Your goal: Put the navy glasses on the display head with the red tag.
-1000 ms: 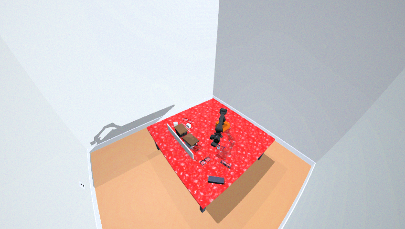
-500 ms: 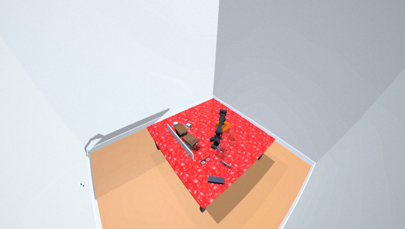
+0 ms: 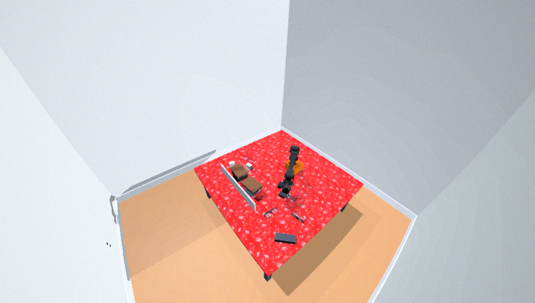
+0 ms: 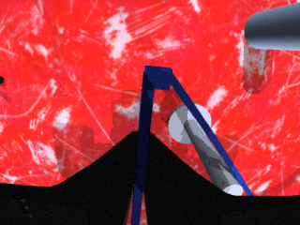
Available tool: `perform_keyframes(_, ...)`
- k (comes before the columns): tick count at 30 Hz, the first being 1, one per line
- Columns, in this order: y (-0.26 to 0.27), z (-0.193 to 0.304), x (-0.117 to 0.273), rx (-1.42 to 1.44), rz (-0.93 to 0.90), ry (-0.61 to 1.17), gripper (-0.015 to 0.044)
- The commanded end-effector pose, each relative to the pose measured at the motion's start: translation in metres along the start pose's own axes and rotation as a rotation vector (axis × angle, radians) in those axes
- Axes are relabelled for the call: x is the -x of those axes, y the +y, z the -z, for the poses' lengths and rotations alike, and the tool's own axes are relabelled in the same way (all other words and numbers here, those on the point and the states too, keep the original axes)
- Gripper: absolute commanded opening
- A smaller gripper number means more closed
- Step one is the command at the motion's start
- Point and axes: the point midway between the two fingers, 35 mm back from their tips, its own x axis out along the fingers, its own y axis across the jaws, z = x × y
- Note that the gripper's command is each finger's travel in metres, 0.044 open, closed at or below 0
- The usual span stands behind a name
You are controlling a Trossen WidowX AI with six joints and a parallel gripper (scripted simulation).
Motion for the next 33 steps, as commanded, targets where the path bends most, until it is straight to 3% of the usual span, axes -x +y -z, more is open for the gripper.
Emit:
perform_keyframes(1,0.003,0.003,0.001,-0.002,-0.005,0.006,0.0)
perform_keyframes(33,0.013,0.013,0.002,-0.002,-0.006,0.007,0.0)
